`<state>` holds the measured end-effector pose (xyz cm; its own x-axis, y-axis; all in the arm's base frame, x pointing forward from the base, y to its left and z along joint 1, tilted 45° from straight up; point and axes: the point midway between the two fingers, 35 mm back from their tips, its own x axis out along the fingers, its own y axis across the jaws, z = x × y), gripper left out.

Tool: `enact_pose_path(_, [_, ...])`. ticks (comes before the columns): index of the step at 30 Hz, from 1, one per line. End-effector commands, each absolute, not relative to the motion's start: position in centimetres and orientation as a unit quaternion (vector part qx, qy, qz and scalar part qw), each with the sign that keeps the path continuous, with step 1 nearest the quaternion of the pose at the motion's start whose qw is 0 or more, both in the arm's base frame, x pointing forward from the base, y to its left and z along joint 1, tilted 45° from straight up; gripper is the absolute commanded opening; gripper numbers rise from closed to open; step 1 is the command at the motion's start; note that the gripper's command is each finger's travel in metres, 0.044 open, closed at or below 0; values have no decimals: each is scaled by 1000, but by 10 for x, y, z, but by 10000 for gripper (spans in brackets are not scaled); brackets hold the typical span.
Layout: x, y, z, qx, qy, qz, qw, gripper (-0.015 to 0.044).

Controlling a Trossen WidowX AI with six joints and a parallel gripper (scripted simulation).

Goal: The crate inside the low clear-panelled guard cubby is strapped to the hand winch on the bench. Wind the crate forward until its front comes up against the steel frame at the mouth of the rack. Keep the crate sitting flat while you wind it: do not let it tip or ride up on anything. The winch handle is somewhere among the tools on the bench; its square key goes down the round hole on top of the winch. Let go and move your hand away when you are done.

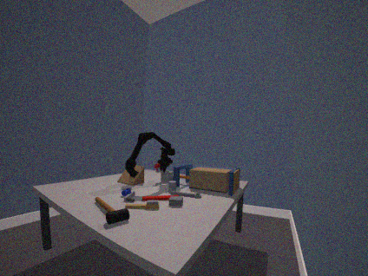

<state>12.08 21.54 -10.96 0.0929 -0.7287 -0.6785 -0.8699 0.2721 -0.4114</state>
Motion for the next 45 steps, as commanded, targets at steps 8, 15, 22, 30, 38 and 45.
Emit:
enact_pose_path(8, [103,300,-22,-594,648,104,464,440])
enact_pose_path(15, [103,299,-23,-596,645,108,466,440])
enact_pose_path(22, [103,299,-23,-596,645,108,466,256])
enact_pose_path(30, [103,299,-23,-596,645,108,466,46])
enact_pose_path(38, [103,299,-23,-596,645,108,466,0])
enact_pose_path(45, [103,299,-23,-596,645,108,466,0])
